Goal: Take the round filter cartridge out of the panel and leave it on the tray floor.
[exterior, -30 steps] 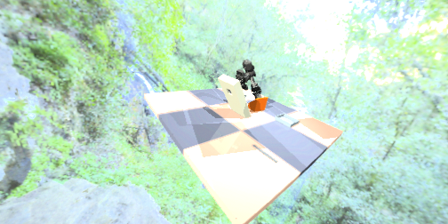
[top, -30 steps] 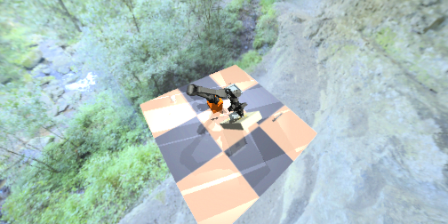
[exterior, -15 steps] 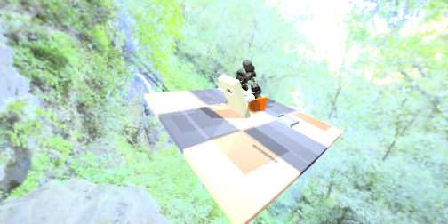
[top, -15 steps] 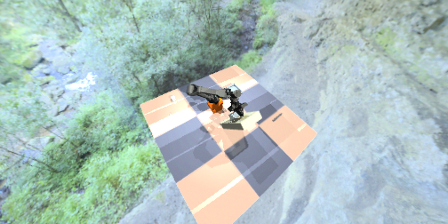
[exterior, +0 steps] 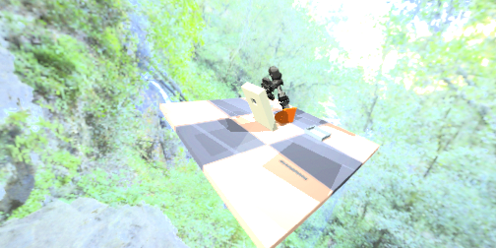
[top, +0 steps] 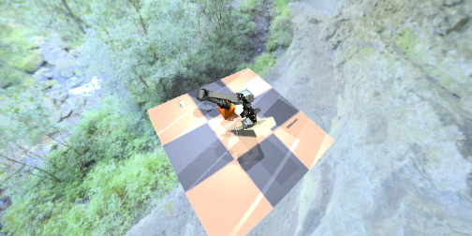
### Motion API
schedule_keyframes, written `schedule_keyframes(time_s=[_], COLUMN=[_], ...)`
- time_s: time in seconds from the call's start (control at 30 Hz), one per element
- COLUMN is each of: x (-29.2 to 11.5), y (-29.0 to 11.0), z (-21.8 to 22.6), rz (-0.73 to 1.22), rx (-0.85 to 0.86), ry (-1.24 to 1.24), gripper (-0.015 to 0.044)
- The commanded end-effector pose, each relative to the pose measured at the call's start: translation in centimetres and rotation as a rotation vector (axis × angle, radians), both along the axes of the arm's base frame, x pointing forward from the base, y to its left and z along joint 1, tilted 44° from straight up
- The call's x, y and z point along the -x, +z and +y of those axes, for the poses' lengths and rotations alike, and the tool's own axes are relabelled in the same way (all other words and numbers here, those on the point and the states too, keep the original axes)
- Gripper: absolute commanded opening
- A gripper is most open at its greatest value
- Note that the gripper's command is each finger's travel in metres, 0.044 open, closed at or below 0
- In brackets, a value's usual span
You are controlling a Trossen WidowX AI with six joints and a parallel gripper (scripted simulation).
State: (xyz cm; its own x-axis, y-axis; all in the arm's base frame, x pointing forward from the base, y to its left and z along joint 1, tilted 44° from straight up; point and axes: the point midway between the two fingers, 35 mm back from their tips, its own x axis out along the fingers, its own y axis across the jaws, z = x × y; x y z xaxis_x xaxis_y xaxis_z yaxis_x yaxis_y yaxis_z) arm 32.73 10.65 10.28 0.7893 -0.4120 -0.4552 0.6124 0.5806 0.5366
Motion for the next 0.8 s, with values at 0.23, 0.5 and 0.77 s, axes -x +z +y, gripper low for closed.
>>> schedule_keyframes(time_s=[0.23,0.5,0.77], x=[-0.24,-0.27,-0.20], y=[-0.13,-0.26,-0.34], z=[0.02,-0.03,-0.07], rz=[0.006,0.006,0.006], rx=[0.003,0.003,0.003], ry=[0.004,0.004,0.004], gripper=[0.0100,0.0100,0.0100])
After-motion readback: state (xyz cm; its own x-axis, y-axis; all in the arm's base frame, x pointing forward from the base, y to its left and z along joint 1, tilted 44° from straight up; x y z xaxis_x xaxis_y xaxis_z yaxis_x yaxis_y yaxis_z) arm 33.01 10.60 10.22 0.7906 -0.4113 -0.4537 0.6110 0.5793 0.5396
